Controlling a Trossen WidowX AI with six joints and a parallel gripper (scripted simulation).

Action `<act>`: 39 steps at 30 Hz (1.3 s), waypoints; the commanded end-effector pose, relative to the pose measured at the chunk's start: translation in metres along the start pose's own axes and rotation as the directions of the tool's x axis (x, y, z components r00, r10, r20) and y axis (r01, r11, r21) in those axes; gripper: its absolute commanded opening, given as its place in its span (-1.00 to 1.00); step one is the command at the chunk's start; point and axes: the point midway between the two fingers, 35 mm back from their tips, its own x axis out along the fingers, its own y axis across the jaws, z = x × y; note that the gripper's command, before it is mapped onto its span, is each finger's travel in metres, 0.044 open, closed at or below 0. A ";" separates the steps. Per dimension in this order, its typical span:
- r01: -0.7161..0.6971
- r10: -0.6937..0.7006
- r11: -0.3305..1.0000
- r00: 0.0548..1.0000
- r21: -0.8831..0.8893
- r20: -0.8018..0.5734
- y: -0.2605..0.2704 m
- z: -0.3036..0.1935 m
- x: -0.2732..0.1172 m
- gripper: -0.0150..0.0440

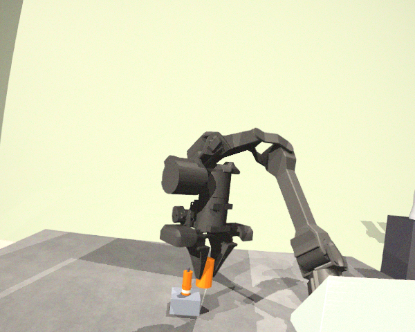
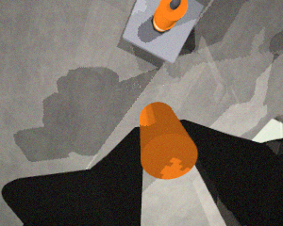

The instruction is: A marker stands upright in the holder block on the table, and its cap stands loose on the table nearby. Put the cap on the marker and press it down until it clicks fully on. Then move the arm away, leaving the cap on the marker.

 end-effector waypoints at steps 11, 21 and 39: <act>0.005 -0.005 1.000 1.000 0.002 0.011 -0.014 0.061 -0.020 -0.49; 0.009 -0.009 1.000 1.000 0.003 0.015 -0.022 0.081 -0.022 -0.49; 0.008 -0.008 1.000 1.000 0.004 0.015 -0.021 0.082 0.001 -0.49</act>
